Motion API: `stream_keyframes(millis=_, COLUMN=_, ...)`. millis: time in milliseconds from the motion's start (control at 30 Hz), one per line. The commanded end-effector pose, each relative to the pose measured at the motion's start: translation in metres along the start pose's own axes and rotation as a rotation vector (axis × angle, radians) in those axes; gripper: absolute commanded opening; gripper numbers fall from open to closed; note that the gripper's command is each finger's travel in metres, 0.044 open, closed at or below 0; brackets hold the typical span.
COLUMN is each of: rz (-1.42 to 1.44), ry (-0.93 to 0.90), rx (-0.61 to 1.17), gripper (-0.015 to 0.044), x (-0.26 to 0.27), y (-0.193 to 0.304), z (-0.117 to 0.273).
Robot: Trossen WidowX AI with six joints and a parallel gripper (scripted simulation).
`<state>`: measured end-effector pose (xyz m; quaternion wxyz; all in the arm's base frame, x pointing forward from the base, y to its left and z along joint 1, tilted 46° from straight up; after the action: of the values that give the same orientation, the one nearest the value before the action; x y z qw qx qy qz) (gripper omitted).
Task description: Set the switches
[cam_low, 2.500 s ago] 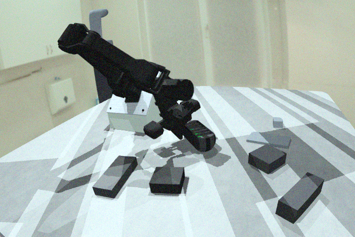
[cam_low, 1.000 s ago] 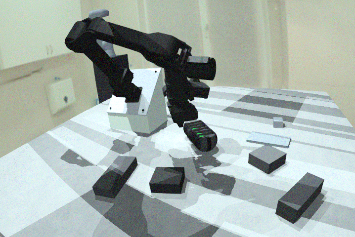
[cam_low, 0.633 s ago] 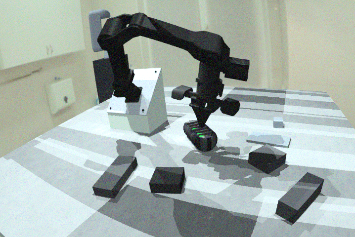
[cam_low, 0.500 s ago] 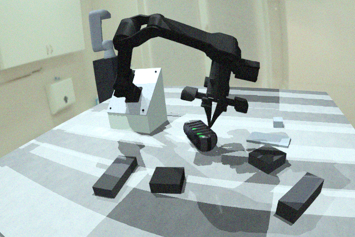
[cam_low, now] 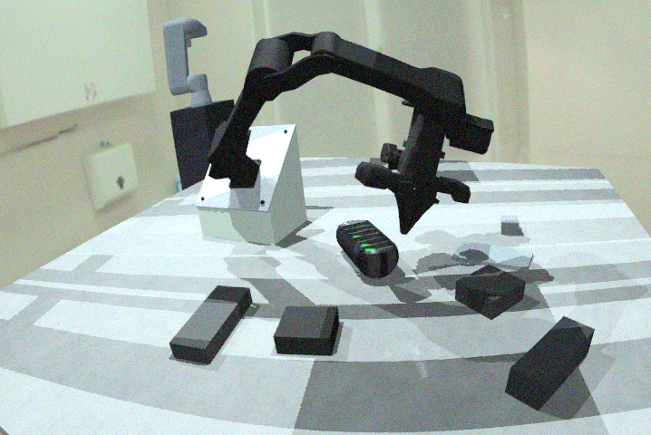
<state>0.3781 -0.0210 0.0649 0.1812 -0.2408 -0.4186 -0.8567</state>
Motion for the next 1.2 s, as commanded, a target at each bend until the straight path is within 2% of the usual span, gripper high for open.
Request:
stream_keyframes(millis=0, rz=0.013, ry=0.0, rx=0.006, gripper=0.0, x=-0.003, y=0.0, z=-0.005)
stream_keyframes(millis=1167, rz=0.052, ry=0.008, rx=0.02, gripper=0.0, x=-0.016, y=-0.001, z=-0.049)
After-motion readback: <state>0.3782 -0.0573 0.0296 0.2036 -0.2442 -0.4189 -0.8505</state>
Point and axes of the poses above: the point midway between the two fingers, 35 mm back from their tips, its own z axis back along the fingers, its own x axis across the jaws, y = z × x, the point moved 8 cm from there along z, back along the fingers, and after that the axes turned 6 degrees about -z, right-handed, at the moved point
